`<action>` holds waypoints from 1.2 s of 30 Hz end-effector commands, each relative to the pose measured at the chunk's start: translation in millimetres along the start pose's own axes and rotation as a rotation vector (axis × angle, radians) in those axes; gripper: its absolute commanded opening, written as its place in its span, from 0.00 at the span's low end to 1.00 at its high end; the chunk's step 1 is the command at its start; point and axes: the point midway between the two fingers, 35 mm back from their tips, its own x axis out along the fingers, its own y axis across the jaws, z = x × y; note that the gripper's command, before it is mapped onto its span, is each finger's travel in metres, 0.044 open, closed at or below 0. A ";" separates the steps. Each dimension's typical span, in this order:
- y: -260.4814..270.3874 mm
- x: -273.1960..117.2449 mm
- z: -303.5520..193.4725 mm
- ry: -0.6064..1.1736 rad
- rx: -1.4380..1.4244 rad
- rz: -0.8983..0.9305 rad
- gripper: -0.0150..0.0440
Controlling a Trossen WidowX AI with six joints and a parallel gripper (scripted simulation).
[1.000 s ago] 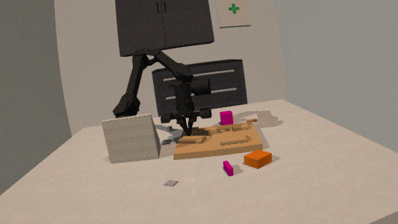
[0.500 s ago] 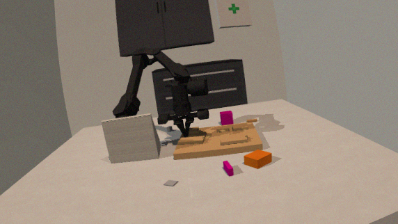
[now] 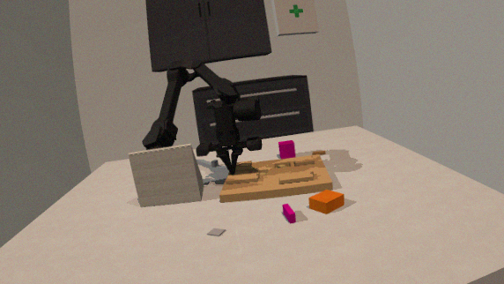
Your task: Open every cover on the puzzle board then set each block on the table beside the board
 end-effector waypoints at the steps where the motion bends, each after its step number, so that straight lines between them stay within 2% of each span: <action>1: -2.3 -6.9 -0.6 0.006 -0.008 -0.005 0.25; 29: -1.5 -42.8 -0.4 0.007 -0.008 -0.005 0.25; 36: -29.0 -44.6 -11.5 0.003 0.251 -0.003 0.25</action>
